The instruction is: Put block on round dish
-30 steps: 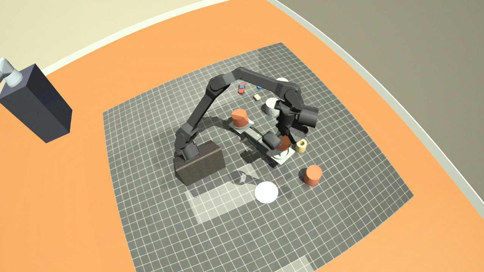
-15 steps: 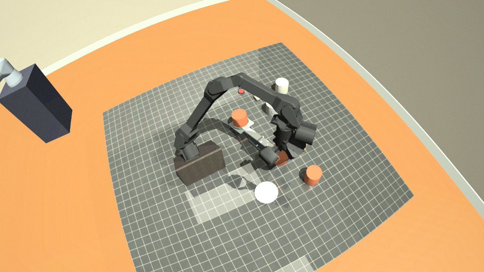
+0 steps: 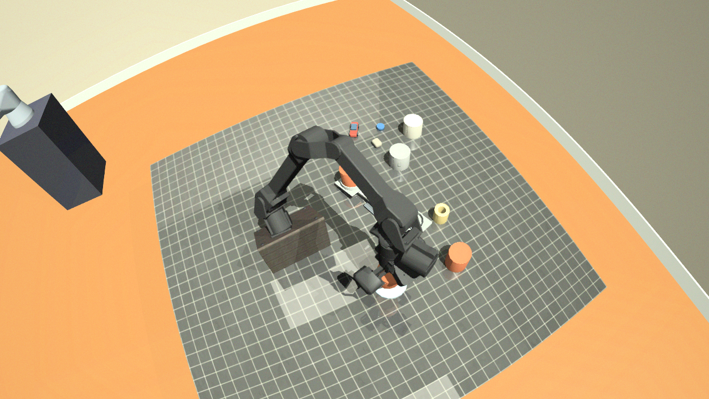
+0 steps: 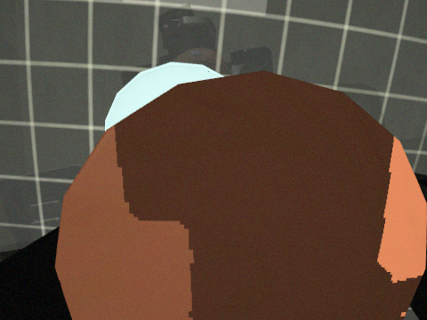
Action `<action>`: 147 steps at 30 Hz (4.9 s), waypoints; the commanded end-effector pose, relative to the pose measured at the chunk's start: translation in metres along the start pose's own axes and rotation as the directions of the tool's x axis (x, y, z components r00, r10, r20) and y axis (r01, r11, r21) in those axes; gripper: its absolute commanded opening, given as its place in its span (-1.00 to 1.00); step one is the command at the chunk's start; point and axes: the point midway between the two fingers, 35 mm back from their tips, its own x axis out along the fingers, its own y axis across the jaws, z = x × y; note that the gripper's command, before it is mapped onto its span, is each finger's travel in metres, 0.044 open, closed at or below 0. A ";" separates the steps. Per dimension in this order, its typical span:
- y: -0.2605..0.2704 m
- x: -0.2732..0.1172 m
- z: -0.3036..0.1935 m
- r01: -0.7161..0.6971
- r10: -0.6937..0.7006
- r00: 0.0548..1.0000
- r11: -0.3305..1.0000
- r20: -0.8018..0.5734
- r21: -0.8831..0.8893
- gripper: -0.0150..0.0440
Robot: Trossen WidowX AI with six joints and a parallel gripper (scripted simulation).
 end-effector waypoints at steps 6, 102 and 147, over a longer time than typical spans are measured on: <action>-0.072 0.033 0.003 0.003 -0.003 1.000 1.000 -0.009 -0.007 -0.49; 0.172 0.005 -0.094 -0.010 0.011 1.000 0.999 -0.027 0.035 0.39; 0.176 0.005 -0.088 -0.019 0.019 1.000 1.000 0.013 0.019 -0.49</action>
